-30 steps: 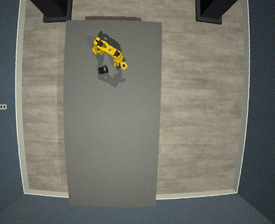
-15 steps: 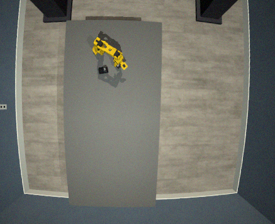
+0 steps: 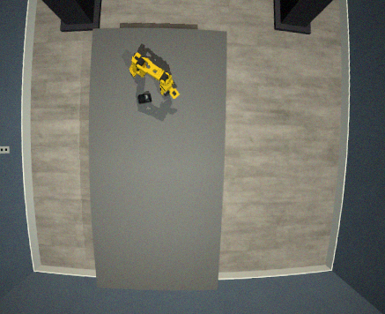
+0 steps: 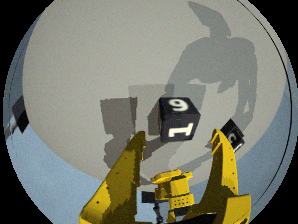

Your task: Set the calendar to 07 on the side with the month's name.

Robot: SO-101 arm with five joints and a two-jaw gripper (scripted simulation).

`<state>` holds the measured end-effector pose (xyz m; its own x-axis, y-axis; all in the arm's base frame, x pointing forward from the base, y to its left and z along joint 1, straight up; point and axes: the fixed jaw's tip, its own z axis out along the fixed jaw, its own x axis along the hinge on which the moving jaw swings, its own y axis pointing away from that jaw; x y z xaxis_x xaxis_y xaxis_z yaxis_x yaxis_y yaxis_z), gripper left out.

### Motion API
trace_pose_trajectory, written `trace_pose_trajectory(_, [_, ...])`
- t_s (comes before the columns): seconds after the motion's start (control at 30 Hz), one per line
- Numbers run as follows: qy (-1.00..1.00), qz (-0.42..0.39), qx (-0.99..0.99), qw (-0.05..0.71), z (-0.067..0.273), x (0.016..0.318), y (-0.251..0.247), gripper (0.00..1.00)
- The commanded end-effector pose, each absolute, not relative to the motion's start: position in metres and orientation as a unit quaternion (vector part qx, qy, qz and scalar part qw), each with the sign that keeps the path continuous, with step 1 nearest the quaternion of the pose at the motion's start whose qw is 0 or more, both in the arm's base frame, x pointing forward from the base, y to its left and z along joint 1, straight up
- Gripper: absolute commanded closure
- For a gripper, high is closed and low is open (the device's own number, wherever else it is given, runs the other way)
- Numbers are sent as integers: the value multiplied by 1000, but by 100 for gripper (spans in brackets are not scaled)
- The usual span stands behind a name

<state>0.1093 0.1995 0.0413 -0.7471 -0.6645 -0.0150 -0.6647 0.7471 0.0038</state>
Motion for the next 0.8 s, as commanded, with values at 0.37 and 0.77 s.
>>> trace_pose_trajectory(0.37, [935, 16, -354, 20, 28, 110, 204, 65])
trace_pose_trajectory(0.77, [935, 16, -354, 20, 25, 110, 203, 65])
